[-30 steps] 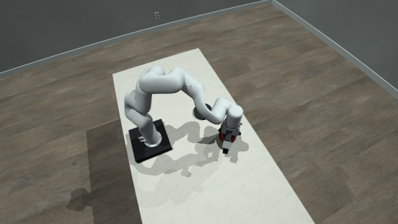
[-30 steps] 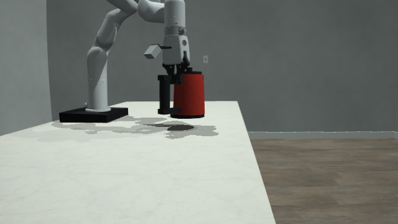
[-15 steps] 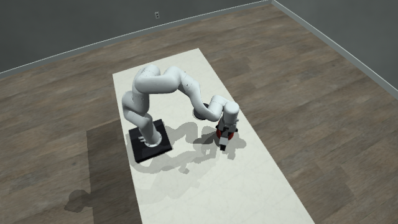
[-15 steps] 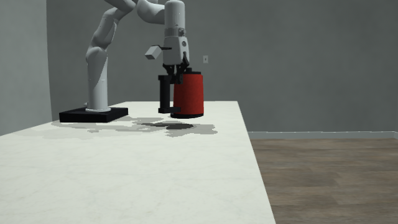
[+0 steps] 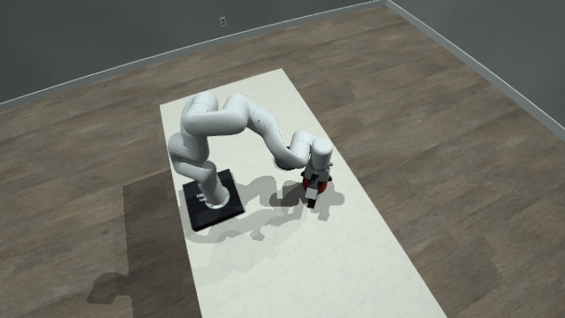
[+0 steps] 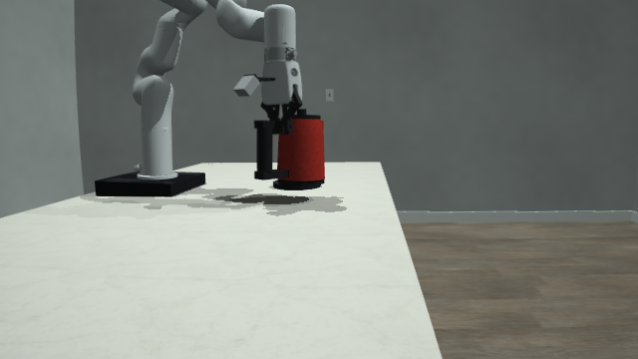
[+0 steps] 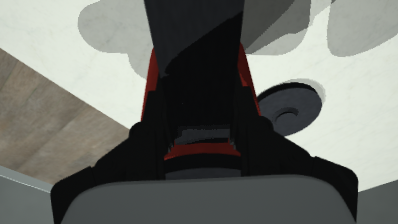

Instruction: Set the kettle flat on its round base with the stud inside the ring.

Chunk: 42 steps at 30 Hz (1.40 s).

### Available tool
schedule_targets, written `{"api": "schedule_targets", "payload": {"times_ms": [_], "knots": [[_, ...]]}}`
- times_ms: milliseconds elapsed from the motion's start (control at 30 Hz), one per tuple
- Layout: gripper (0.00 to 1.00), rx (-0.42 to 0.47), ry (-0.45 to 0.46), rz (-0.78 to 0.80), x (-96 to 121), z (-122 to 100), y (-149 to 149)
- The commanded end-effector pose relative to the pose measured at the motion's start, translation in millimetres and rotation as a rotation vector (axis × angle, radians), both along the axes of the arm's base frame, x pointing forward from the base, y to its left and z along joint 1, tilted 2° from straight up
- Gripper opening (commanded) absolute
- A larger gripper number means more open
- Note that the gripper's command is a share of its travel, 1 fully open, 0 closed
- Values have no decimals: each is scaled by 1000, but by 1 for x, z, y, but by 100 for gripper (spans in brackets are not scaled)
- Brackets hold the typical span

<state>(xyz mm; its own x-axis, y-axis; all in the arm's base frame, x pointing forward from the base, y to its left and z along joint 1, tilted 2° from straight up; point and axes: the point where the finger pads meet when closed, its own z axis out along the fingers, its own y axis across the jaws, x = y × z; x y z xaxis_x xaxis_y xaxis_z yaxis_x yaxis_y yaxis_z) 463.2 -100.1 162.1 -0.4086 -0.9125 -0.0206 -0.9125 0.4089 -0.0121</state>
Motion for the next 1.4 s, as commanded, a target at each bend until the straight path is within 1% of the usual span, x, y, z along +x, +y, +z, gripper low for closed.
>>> {"api": "schedule_targets", "payload": {"times_ms": [0,467,533,1033,1100,1367], "knots": [[0,-5,-8,-2,-1,2,5],[0,-5,-8,-2,-17,3,40],[0,-5,-8,-2,-17,3,40],[0,-5,-8,-2,-37,3,84],[0,-5,-8,-2,-37,3,84],[0,-5,-8,-2,-48,3,110]]}}
